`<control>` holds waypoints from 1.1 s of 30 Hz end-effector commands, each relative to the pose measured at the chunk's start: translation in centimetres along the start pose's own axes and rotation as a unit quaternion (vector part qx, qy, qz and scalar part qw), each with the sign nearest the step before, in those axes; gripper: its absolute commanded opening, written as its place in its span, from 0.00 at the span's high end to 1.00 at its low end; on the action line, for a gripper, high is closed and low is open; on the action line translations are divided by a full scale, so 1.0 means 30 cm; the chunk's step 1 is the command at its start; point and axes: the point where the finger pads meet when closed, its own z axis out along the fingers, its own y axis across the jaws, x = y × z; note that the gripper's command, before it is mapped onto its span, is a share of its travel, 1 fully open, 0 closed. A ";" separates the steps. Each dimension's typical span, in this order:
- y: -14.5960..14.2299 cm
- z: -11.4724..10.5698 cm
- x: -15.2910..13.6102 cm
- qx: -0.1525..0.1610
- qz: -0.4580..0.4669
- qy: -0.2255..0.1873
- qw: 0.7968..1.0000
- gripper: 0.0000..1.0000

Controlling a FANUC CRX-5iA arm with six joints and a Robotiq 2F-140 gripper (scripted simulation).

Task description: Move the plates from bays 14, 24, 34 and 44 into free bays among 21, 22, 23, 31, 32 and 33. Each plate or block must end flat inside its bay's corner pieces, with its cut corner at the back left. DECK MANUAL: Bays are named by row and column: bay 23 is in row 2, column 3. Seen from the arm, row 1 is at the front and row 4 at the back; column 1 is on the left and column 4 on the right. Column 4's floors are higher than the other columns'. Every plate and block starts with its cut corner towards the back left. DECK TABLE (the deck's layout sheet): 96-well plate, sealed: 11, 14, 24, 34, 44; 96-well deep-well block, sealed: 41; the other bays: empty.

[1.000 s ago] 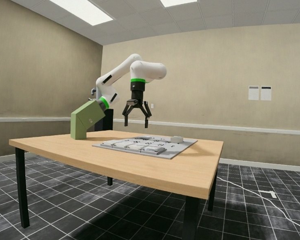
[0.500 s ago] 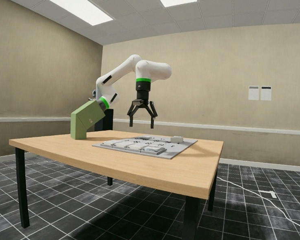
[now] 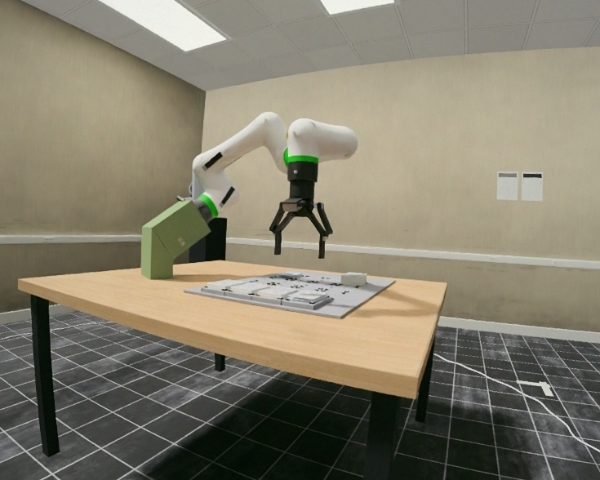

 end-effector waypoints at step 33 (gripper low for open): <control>-0.041 -0.006 0.003 0.000 0.000 0.000 1.000 0.00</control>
